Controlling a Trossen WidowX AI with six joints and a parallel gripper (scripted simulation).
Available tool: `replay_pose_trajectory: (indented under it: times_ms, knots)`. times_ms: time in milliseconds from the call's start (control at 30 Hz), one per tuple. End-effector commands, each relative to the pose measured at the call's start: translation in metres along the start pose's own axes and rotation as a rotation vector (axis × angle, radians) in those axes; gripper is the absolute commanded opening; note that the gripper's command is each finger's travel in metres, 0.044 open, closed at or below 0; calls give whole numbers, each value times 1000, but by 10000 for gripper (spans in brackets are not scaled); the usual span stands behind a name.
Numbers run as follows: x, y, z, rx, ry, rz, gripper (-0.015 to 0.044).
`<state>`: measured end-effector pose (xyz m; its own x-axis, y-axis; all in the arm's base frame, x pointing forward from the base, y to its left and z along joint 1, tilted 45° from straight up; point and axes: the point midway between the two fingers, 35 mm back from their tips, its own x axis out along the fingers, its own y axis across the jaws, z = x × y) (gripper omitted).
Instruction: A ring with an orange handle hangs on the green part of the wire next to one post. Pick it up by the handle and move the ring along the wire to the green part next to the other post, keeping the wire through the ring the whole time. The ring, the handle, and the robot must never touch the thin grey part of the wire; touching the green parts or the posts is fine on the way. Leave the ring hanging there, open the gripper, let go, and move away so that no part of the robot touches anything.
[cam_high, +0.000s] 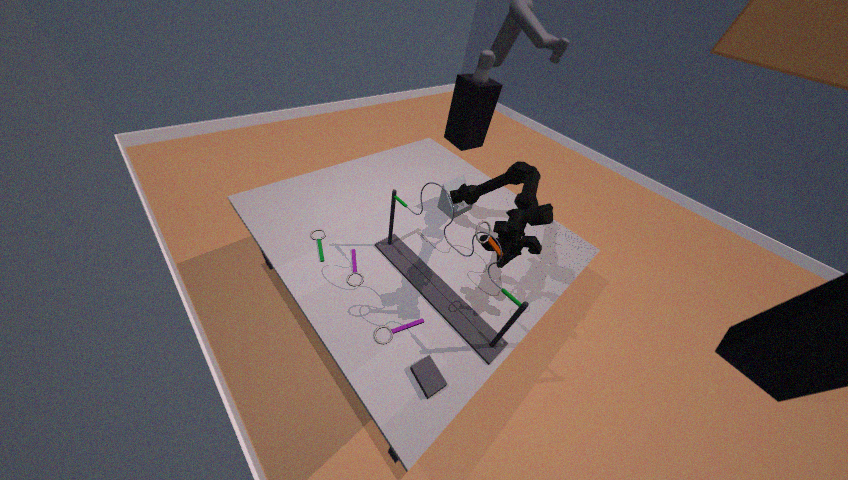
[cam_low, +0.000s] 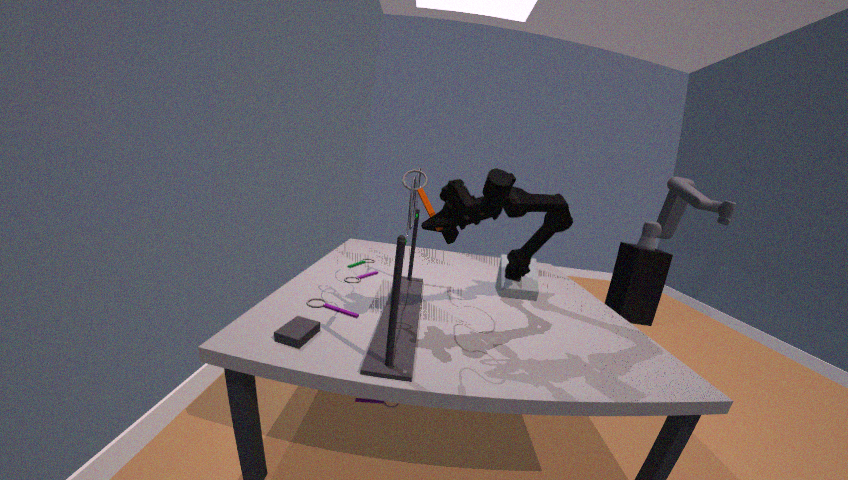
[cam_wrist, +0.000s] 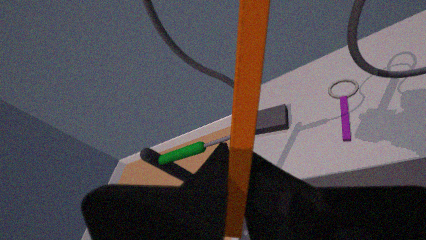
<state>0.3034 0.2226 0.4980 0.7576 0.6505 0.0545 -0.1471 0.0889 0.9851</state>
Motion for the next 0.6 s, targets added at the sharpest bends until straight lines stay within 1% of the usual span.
replay_pose_trajectory:
  times_ms: [0,567]
  knots:
    - [0,4,0,73,-6,41,-150]
    - [0,25,5,376,-39,221,-150]
